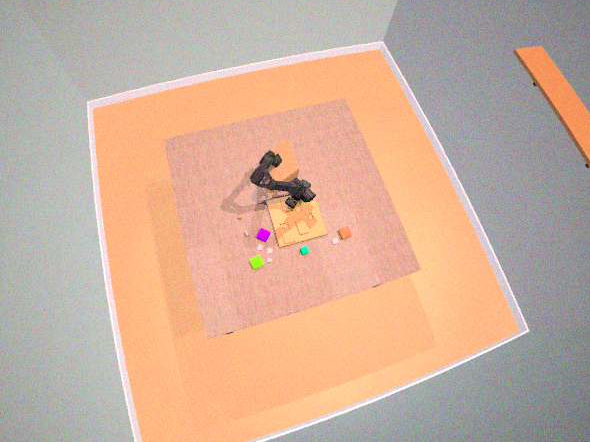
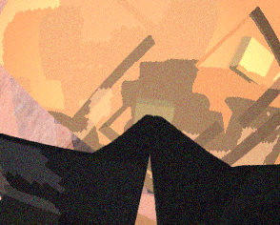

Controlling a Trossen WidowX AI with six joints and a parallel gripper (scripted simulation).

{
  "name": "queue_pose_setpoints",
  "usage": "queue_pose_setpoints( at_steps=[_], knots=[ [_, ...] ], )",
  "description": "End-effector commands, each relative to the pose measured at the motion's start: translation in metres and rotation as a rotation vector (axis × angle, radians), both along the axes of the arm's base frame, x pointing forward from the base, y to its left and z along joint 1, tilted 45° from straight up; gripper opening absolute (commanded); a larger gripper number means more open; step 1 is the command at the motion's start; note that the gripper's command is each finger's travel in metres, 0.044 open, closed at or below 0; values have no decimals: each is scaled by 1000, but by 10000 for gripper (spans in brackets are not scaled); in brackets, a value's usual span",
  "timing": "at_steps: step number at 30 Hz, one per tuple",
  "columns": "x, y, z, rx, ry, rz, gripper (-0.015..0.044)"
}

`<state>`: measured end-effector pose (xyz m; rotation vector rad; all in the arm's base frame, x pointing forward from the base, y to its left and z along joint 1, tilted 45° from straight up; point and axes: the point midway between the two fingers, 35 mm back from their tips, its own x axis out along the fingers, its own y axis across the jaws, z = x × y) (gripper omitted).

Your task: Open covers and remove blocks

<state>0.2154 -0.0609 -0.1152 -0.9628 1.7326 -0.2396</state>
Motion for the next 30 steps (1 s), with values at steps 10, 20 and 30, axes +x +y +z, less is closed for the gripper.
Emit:
queue_pose_setpoints(
  at_steps=[10, 20, 30],
  knots=[
    [-1, -7, 2, -4, 3, 2, 0],
    [-1, -7, 2, -4, 3, 2, 0],
    [-1, -7, 2, -4, 3, 2, 0]
  ],
)
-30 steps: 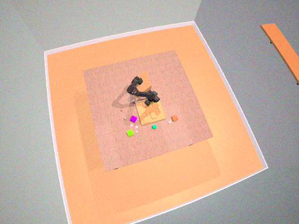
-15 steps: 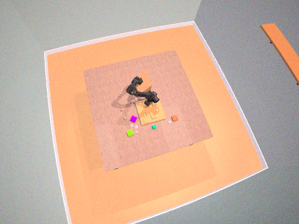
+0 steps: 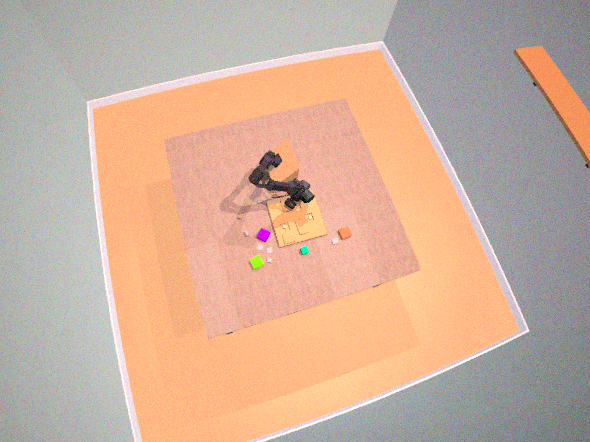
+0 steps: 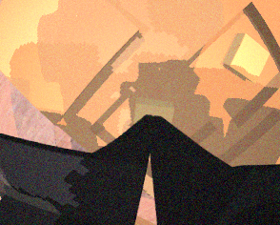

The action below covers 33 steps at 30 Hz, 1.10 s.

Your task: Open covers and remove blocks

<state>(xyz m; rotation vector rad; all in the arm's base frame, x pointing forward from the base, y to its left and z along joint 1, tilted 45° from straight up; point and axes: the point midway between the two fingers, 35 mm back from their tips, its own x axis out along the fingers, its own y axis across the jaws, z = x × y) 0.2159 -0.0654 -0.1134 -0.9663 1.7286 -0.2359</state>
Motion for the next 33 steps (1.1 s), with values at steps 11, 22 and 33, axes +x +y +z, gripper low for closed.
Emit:
queue_pose_setpoints(
  at_steps=[11, 22, 33],
  knots=[
    [-1, -2, 0, -5, 4, -4, 0],
    [1, 2, 2, -2, 0, -1, 0],
    [3, 16, 15, -3, 4, -1, 131]
  ],
)
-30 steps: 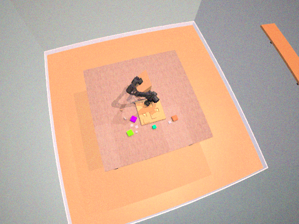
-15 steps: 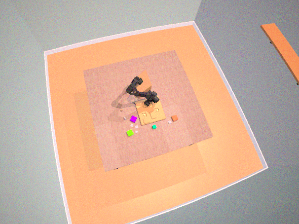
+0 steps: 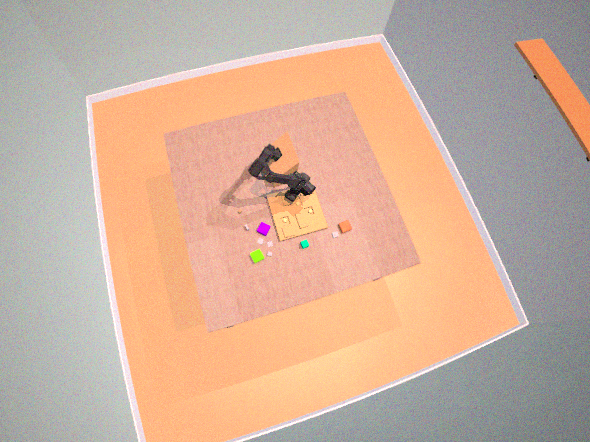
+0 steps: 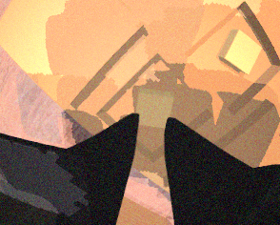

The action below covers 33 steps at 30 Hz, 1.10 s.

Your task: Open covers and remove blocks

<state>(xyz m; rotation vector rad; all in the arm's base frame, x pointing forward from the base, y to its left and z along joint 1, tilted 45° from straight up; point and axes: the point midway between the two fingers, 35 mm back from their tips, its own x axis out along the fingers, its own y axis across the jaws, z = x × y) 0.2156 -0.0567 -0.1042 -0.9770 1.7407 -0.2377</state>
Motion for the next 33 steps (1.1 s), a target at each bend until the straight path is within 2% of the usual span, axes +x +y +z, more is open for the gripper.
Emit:
queue_pose_setpoints(
  at_steps=[1, 10, 33],
  knots=[
    [4, 11, 9, 7, -10, -2, 144],
    [6, 37, 36, 8, -14, -8, 144],
    [2, 12, 11, 6, -13, -8, 144]
  ],
)
